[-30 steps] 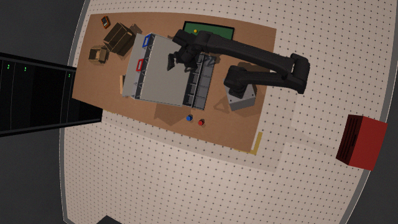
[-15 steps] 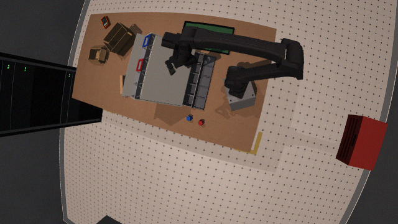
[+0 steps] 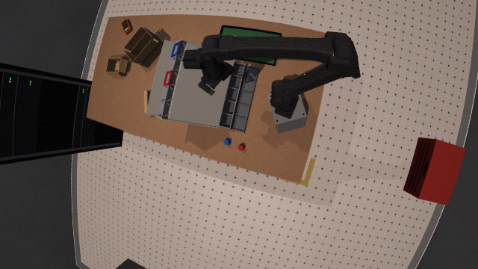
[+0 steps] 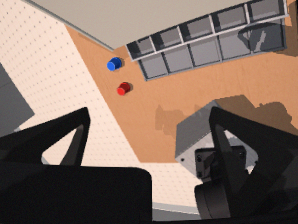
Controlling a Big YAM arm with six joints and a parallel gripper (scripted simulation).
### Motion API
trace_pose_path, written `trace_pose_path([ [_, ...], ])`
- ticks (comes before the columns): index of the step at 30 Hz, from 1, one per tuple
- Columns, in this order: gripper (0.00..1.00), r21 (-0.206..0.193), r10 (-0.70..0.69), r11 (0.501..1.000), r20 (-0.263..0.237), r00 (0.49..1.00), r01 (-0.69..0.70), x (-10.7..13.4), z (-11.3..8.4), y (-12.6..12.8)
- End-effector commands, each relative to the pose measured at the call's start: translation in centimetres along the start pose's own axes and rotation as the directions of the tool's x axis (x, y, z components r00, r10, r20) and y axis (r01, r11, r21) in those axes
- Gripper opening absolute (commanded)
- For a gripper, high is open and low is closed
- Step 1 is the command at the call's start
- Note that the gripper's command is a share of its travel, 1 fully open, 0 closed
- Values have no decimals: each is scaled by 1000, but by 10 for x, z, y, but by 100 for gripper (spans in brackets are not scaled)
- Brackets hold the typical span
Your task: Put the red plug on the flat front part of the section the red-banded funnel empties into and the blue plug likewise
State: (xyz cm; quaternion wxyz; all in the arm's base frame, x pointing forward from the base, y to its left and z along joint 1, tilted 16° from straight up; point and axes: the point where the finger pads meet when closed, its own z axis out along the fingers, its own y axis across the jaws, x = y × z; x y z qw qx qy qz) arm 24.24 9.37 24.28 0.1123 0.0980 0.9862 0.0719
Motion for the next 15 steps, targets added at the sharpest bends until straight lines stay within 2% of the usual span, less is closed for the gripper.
trace_pose_path([
  [1, 100, 24, -109, 994, 9, 994, 109, -7, -22, 13],
  [3, 100, 24, -109, 994, 9, 994, 109, -7, -22, 13],
  [9, 100, 123, -209, 970, -20, 978, 210, -3, -21, 12],
  [15, 100, 198, -285, 937, -50, 957, 289, 0, -21, 11],
])
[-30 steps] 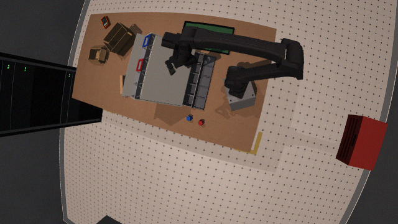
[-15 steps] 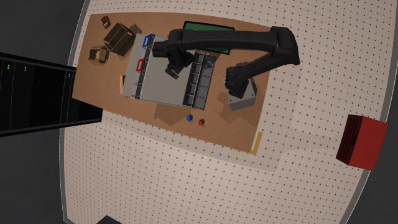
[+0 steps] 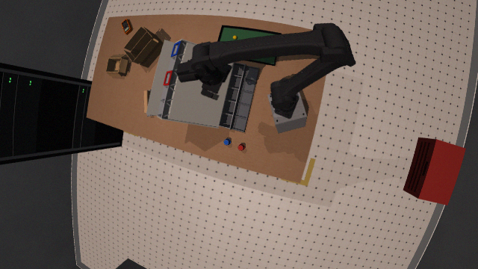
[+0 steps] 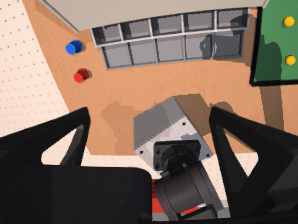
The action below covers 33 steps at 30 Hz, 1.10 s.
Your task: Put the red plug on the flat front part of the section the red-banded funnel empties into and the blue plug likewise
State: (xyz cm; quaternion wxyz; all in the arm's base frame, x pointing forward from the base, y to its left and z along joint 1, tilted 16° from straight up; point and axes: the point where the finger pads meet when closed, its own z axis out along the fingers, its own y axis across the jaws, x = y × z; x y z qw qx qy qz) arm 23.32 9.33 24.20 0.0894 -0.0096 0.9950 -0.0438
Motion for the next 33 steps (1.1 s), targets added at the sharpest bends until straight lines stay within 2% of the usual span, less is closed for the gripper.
trace_pose_path([
  [1, 100, 11, -65, 998, 23, 998, 64, -10, -22, 7],
  [3, 100, 32, -85, 996, 18, 996, 85, -9, -22, 7],
  [6, 100, 36, -93, 995, 28, 995, 92, -7, -25, 6],
  [9, 100, 65, -120, 991, 10, 993, 119, -7, -22, 7],
  [15, 100, 99, -153, 983, -3, 988, 152, -5, -20, 7],
  [33, 100, 111, -166, 980, -1, 986, 165, -4, -23, 6],
])
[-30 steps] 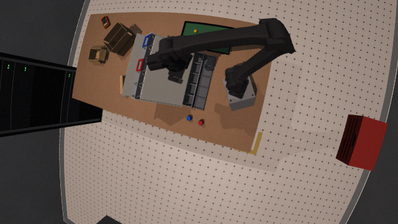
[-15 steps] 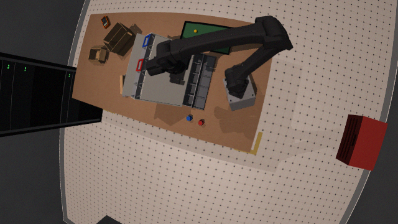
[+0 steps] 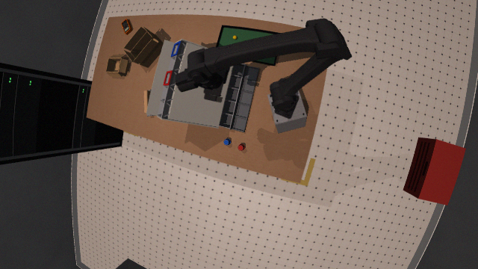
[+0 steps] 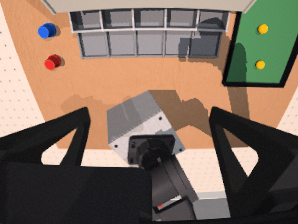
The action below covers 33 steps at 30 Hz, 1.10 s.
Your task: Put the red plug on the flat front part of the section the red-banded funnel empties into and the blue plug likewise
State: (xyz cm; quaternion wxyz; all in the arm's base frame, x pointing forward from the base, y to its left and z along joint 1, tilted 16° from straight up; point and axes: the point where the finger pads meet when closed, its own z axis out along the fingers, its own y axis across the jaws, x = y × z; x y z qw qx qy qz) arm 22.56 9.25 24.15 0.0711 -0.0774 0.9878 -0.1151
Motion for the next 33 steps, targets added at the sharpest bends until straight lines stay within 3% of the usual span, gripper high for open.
trace_pose_path([
  [1, 100, -16, -14, 1000, 42, 999, 15, -12, -23, 2],
  [15, 100, -14, -15, 1000, 38, 999, 16, -11, -21, 2],
  [17, 100, -1, -10, 1000, 9, 1000, 10, -4, 3, 1],
  [21, 100, 1, -4, 1000, 2, 1000, 4, -4, 29, -1],
  [23, 100, 1, -4, 1000, 2, 1000, 4, -4, 29, -1],
  [29, 100, 0, -5, 1000, -1, 1000, 5, -4, 78, 0],
  [32, 100, 0, -5, 1000, -2, 1000, 5, -3, 85, 0],
  [33, 100, -15, 8, 1000, 42, 999, -8, -16, 69, -1],
])
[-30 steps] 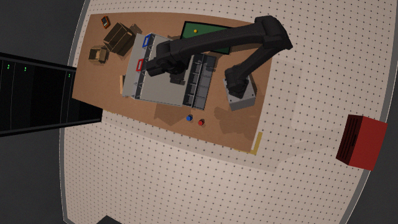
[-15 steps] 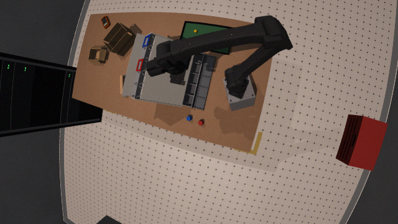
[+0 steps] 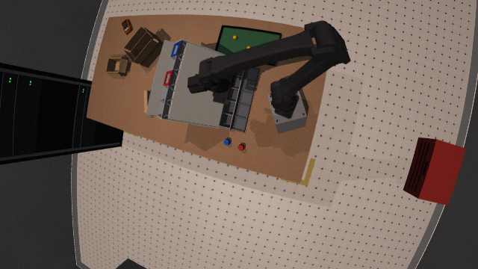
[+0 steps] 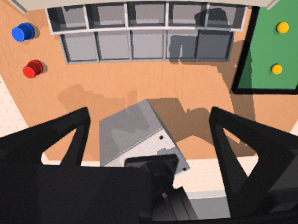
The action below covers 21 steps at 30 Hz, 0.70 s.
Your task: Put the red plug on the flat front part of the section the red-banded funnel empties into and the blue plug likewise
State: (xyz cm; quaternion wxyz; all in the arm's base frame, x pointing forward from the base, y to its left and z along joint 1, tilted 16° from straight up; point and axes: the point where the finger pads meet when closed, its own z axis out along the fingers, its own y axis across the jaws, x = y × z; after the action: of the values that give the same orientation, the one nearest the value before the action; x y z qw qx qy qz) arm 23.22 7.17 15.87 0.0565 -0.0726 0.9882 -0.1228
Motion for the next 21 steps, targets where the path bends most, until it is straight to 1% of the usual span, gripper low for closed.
trace_pose_path([
  [1, 100, -40, 9, 999, 106, 994, -5, -29, -29, 0],
  [2, 100, -40, 3, 999, 108, 994, 1, -29, -29, 2],
  [3, 100, -34, -3, 999, 91, 996, 6, -23, -22, 2],
  [5, 100, -27, -9, 1000, 70, 997, 11, -21, -16, 3],
  [8, 100, -26, -10, 1000, 67, 998, 12, -21, -15, 4],
  [18, 100, -27, -7, 1000, 71, 997, 9, -22, -16, 3],
  [21, 100, -32, -5, 999, 92, 996, 8, -27, -23, 4],
])
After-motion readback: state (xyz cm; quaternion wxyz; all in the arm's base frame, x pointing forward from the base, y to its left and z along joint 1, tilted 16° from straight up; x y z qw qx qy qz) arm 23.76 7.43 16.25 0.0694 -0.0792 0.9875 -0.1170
